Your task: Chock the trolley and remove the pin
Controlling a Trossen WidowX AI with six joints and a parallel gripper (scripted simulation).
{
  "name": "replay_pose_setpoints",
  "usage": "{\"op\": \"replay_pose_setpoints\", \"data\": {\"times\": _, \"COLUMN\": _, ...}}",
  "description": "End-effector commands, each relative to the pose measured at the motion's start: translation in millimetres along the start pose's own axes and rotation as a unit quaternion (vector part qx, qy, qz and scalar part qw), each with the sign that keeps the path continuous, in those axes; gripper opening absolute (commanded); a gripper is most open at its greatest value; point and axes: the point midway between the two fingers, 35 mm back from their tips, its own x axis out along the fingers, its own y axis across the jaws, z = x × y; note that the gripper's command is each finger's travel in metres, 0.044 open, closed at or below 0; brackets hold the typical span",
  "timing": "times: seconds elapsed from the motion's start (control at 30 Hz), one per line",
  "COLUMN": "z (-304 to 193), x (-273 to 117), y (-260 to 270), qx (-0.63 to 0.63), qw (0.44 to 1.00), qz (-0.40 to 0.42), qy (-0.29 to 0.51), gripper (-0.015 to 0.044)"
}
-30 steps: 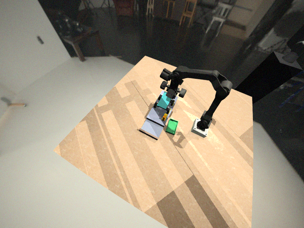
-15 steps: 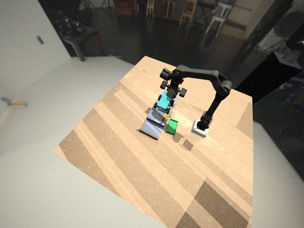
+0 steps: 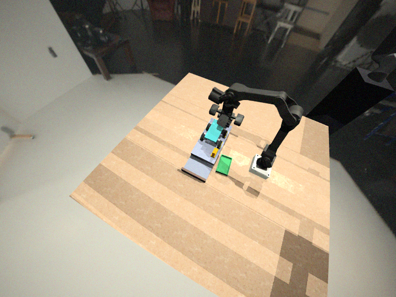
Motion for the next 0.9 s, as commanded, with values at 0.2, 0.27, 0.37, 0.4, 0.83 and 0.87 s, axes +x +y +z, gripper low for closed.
{"op": "replay_pose_setpoints", "data": {"times": 0.2, "z": -1.7, "x": -9.1, "y": -0.5, "qx": 0.003, "qw": 1.000, "qz": -0.002, "qy": 0.002, "gripper": 0.0000}}
{"op": "replay_pose_setpoints", "data": {"times": 0.27, "z": -1.8, "x": -10.4, "y": -0.6, "qx": 0.003, "qw": 1.000, "qz": -0.002, "qy": 0.002, "gripper": 0.0000}}
{"op": "replay_pose_setpoints", "data": {"times": 0.37, "z": -2.0, "x": -12.3, "y": -0.6, "qx": 0.003, "qw": 1.000, "qz": -0.002, "qy": 0.002, "gripper": 0.0000}}
{"op": "replay_pose_setpoints", "data": {"times": 0.4, "z": -2.0, "x": -12.9, "y": -0.6, "qx": 0.003, "qw": 1.000, "qz": -0.002, "qy": 0.002, "gripper": 0.0000}}
{"op": "replay_pose_setpoints", "data": {"times": 0.83, "z": -3.5, "x": -20.6, "y": -1.0, "qx": 0.003, "qw": 1.000, "qz": -0.002, "qy": 0.002, "gripper": 0.0000}}
{"op": "replay_pose_setpoints", "data": {"times": 0.87, "z": -3.7, "x": -21.0, "y": -1.1, "qx": 0.003, "qw": 1.000, "qz": -0.002, "qy": 0.002, "gripper": 0.0000}}
